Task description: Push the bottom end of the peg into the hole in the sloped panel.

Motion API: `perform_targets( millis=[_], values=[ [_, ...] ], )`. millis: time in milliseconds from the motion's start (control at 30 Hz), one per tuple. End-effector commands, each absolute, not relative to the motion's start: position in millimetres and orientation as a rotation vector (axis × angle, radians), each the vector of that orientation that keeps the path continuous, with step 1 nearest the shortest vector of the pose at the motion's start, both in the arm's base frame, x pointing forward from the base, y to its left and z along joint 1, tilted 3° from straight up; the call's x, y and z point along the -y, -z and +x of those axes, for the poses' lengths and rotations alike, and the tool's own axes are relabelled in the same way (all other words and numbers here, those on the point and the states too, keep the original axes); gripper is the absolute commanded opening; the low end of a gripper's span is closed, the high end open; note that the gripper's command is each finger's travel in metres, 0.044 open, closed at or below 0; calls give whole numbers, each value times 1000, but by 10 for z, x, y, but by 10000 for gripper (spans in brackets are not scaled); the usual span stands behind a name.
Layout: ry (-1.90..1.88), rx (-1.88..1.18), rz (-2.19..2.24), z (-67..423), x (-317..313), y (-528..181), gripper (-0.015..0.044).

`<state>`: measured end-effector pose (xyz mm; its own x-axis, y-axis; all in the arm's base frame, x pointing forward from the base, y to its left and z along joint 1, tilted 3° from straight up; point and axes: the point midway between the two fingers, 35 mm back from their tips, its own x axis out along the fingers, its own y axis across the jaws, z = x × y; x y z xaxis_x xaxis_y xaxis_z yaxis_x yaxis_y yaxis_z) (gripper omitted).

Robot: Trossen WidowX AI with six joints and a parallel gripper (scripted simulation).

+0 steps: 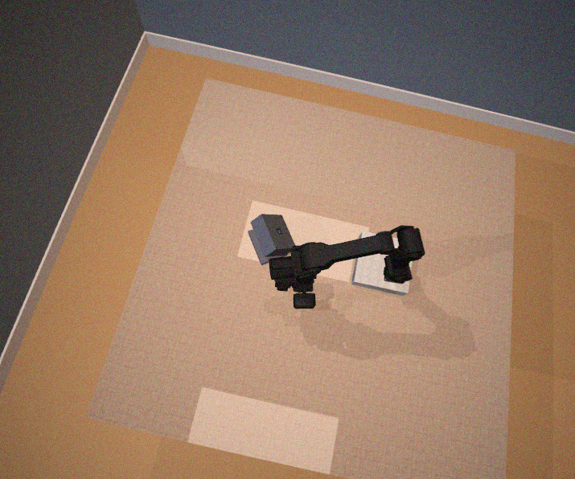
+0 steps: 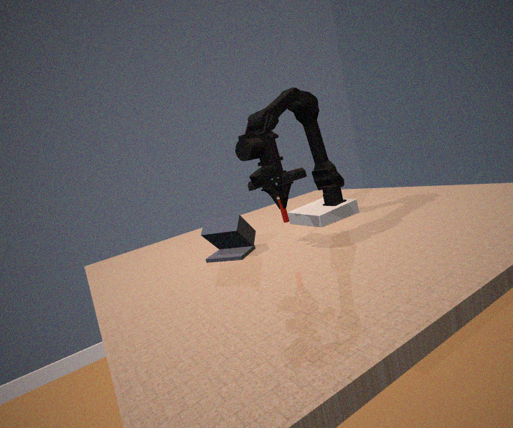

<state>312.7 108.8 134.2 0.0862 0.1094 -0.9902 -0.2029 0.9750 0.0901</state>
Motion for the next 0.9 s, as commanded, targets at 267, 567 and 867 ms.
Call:
perform_targets(
  millis=[267, 567, 867],
  values=[
    [-208, -1459, 16, 3168, -968, -1355, 0],
    [-188, -1452, 83, 3198, -870, -1361, 0],
    [-168, -1444, 149, 3225, -770, -1369, 0]
  ],
)
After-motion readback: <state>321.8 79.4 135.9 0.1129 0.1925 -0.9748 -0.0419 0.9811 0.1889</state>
